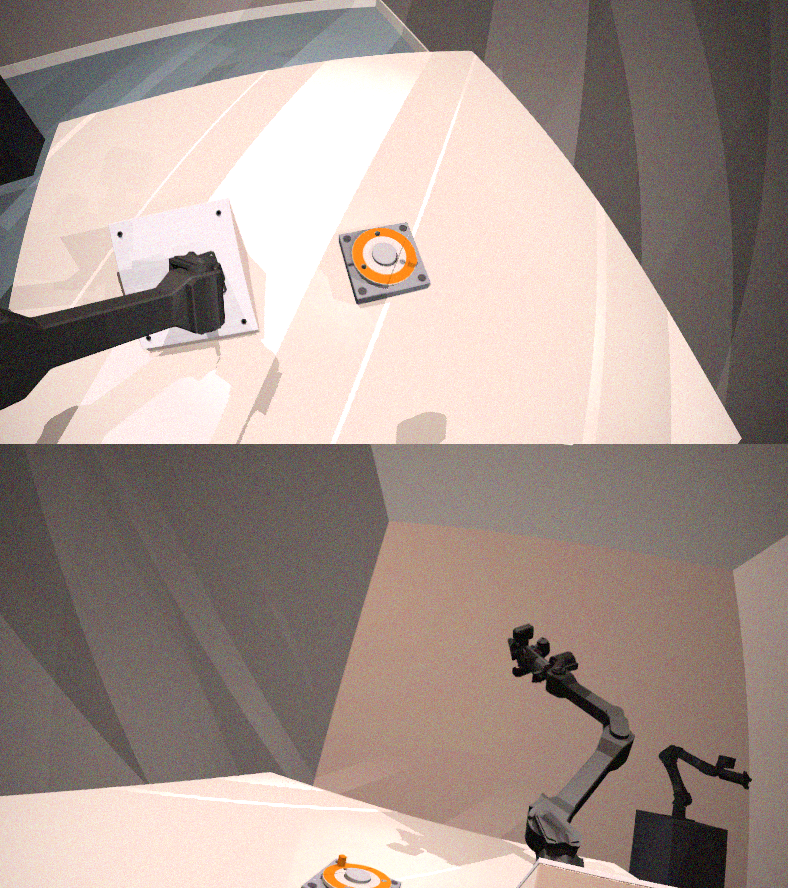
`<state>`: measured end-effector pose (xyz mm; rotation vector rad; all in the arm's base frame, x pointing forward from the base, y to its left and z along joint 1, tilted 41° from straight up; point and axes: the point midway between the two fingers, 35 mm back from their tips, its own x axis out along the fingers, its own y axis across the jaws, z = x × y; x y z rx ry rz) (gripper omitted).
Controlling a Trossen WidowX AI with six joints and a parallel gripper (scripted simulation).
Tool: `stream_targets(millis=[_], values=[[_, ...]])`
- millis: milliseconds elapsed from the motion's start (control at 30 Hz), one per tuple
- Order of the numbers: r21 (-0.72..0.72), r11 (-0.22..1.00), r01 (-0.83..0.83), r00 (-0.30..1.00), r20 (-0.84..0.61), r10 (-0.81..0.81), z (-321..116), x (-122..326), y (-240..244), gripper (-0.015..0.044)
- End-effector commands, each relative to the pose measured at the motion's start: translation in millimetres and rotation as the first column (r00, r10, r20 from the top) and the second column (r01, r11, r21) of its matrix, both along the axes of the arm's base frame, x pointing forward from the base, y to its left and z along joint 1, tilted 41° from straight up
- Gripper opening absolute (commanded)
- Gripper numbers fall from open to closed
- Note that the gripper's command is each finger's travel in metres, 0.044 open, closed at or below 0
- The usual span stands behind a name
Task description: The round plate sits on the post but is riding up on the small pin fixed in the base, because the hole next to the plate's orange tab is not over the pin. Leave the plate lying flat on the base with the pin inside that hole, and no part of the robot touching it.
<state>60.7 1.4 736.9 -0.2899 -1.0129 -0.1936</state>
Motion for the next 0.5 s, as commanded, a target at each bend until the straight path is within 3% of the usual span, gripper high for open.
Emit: stream_targets(millis=[0,367,467], values=[[0.089,0.996,-0.009,0.986,-0.167,0.024,-26,68,-22,0.0],[0.332,0.942,0.047,0.786,-0.595,0.171,-141,240,-52,0.0],[0.387,0.914,0.119,0.668,-0.712,0.214,-196,288,-53,0.0]])
